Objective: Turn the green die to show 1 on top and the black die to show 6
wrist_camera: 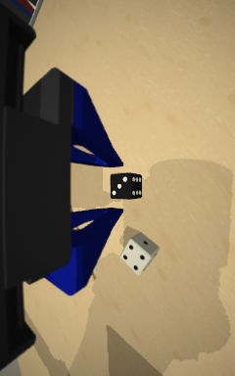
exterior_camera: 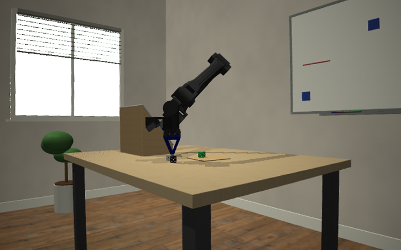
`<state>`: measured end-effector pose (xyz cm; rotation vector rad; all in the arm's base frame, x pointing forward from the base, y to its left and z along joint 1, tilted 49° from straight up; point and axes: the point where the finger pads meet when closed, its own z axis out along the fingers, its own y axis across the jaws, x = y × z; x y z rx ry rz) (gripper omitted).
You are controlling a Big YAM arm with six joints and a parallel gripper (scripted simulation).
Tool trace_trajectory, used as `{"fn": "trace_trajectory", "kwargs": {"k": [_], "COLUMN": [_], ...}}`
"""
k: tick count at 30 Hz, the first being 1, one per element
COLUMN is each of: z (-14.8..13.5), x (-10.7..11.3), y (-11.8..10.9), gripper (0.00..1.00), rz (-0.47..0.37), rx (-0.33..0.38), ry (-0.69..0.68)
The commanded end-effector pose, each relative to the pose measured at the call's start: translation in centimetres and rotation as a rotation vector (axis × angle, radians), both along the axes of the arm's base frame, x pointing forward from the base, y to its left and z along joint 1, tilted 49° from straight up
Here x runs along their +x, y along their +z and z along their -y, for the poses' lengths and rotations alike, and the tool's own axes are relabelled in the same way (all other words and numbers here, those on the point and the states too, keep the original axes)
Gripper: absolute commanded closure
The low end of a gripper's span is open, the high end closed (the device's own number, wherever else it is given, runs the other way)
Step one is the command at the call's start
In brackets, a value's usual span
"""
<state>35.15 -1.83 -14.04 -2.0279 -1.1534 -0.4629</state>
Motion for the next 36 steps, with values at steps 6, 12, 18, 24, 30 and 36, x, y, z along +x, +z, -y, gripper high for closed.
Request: {"fn": "trace_trajectory", "kwargs": {"k": [6, 12, 18, 24, 30, 36], "z": [-0.13, -0.18, -0.06, -0.02, -0.01, -0.01], "x": [0.44, 0.31, 0.6, 0.71, 0.71, 0.71], "y": [0.02, 0.07, 0.32, 0.37, 0.37, 0.37], "gripper": [0.61, 0.61, 0.61, 0.61, 0.61, 0.61], "rz": [0.006, 0.005, 0.015, 0.017, 0.017, 0.017], "rx": [-0.007, -0.006, -0.01, -0.011, -0.011, -0.011], "ry": [0.0, 0.0, 0.0, 0.0, 0.0, 0.0]}}
